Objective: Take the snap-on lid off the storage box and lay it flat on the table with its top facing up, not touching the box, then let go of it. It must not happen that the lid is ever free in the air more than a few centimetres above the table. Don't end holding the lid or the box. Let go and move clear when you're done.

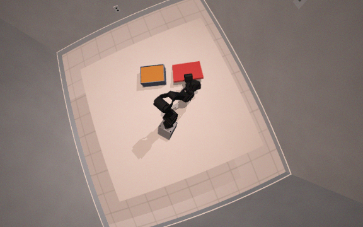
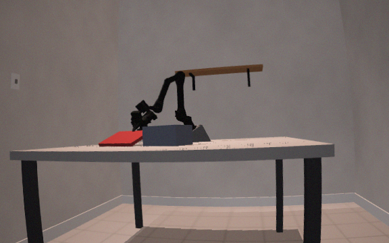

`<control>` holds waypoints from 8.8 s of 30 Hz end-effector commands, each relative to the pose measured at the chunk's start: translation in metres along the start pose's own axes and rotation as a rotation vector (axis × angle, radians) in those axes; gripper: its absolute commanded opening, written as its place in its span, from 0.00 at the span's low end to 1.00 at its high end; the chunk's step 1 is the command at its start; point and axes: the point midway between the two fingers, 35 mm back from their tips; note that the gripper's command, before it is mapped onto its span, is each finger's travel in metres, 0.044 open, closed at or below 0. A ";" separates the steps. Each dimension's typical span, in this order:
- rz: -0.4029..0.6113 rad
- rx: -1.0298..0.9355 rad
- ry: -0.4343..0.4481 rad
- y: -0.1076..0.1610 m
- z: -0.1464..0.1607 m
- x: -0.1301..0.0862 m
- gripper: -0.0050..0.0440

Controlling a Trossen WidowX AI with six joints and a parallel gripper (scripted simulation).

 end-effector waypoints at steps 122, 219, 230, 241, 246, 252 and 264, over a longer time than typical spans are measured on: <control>-0.004 0.053 0.082 -0.003 -0.058 -0.021 0.66; -0.015 0.029 0.077 0.003 0.004 -0.131 1.00; -0.012 0.041 0.079 0.004 0.001 -0.129 1.00; -0.012 0.041 0.079 0.004 0.001 -0.129 1.00; -0.012 0.041 0.079 0.004 0.001 -0.129 1.00; -0.012 0.041 0.079 0.004 0.001 -0.129 1.00; -0.012 0.041 0.079 0.004 0.001 -0.129 0.61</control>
Point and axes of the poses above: the point midway between the two fingers, 35 mm back from their tips, its own x axis out along the fingers, its own z axis across the jaws, y = z × x, and after that the axes turned 7 degrees about x, right-handed
